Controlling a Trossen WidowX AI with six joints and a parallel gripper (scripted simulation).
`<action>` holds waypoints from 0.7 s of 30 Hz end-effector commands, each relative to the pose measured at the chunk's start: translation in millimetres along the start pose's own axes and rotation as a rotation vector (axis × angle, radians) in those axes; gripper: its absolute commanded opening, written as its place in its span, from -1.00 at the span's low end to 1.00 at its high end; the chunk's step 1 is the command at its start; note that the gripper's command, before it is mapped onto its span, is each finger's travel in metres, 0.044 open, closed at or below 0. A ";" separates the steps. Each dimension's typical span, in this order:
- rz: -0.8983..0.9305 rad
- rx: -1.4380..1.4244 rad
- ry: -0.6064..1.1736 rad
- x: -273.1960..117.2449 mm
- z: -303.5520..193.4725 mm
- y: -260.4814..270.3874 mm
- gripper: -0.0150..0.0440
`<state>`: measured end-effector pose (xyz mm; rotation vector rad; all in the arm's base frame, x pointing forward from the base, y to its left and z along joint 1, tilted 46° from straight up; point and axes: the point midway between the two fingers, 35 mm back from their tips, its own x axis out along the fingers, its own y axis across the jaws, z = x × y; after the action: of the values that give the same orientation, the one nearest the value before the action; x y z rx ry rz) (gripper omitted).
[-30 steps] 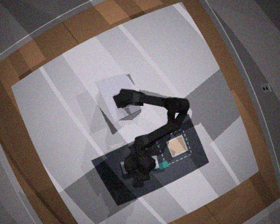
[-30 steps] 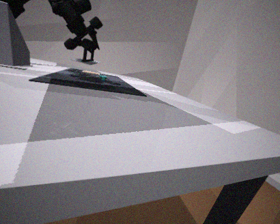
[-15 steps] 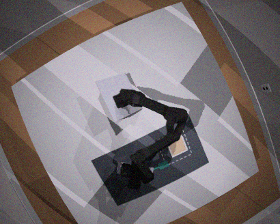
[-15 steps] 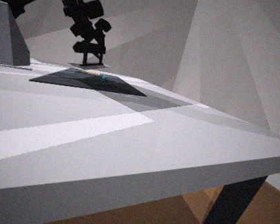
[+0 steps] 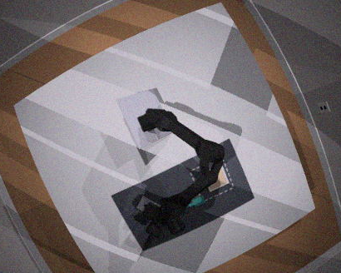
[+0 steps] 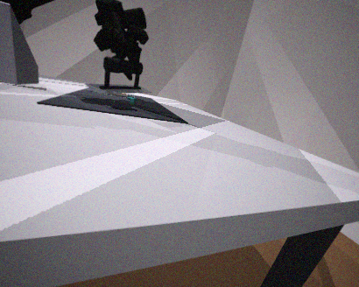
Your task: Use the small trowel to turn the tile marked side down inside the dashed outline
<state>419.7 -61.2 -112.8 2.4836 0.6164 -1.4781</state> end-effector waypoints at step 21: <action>0.081 0.359 -0.358 33.4 26.9 36.6 -0.49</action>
<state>424.0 -86.0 -156.8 2.3600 0.2711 -2.0448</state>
